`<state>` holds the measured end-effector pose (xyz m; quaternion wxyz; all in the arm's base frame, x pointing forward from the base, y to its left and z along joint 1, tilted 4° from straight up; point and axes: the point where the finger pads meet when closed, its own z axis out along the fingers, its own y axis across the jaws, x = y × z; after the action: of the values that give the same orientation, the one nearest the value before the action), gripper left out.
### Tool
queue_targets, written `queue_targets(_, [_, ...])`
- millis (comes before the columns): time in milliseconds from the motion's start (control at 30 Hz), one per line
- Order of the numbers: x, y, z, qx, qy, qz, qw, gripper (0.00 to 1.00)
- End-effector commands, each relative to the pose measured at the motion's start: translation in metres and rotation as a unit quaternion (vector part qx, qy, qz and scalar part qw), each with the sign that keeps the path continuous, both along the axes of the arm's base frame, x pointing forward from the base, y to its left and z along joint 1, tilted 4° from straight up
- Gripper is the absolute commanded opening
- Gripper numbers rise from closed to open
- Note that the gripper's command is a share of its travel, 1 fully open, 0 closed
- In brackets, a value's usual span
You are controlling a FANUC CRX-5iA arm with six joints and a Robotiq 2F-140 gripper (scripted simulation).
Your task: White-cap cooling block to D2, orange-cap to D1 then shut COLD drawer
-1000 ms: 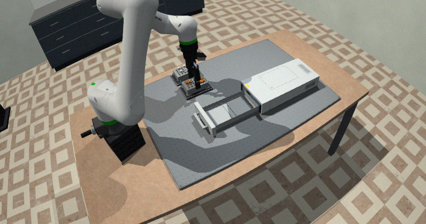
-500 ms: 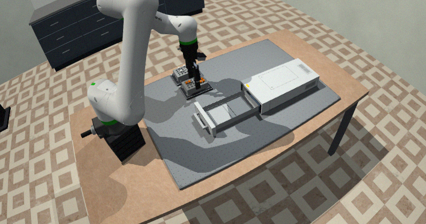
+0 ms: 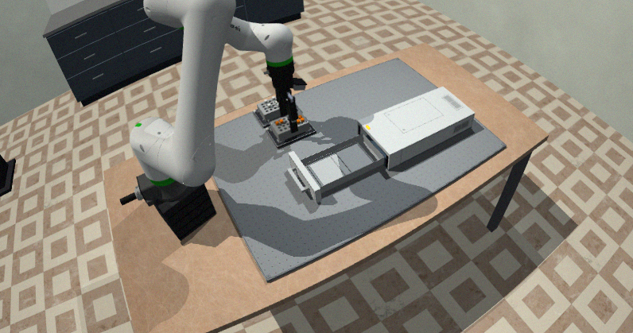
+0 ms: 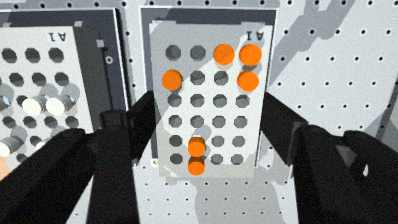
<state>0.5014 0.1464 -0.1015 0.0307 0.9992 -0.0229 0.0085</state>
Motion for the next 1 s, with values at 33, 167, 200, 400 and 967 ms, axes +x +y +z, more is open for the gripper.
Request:
queue_targets(33, [0.0008,0.0003,0.0008,0.000,-0.001,0.000,1.000,0.14])
queue_targets(167, [0.0008,0.0003,0.0008,0.000,-0.001,0.000,1.000,0.20])
queue_targets(200, [0.0008,0.0003,0.0008,0.000,-0.001,0.000,1.000,0.22])
queue_targets(400, [0.0008,0.0003,0.0008,0.000,-0.001,0.000,1.000,0.31])
queue_targets(967, [0.0008,0.0003,0.0008,0.000,-0.001,0.000,1.000,0.53])
